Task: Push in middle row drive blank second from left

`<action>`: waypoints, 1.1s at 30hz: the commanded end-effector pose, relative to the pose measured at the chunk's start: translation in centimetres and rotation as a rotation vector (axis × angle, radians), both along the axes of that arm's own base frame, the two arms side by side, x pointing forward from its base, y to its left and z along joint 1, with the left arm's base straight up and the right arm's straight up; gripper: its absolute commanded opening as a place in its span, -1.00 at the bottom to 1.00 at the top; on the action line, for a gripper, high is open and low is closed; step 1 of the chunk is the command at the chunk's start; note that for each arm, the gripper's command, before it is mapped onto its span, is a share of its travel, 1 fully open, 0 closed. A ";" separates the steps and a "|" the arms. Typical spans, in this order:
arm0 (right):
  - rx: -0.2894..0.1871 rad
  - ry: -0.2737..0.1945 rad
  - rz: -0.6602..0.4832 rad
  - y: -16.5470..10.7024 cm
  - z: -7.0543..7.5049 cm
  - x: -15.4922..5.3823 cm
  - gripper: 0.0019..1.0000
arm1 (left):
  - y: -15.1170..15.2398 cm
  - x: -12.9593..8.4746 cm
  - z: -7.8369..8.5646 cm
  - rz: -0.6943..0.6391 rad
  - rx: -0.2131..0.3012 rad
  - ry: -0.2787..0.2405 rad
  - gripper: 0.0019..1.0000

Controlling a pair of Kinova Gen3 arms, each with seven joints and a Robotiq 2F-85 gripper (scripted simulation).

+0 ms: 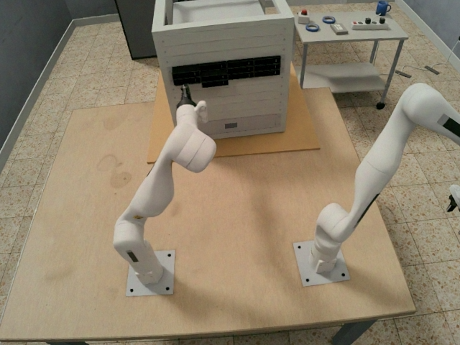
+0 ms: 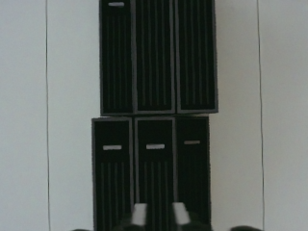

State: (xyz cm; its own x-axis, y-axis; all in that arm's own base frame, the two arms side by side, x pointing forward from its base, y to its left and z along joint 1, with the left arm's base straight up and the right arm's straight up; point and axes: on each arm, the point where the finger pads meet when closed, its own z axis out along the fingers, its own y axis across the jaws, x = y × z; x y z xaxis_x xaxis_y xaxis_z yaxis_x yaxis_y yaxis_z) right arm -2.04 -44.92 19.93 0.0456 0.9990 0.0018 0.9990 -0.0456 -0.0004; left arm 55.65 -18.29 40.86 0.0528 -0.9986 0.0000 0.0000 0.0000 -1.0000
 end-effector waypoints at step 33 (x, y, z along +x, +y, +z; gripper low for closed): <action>-0.002 0.000 0.000 0.0 0.1 0.0 1.00 | -2.1 -0.4 0.2 0.000 -0.001 -0.001 -0.80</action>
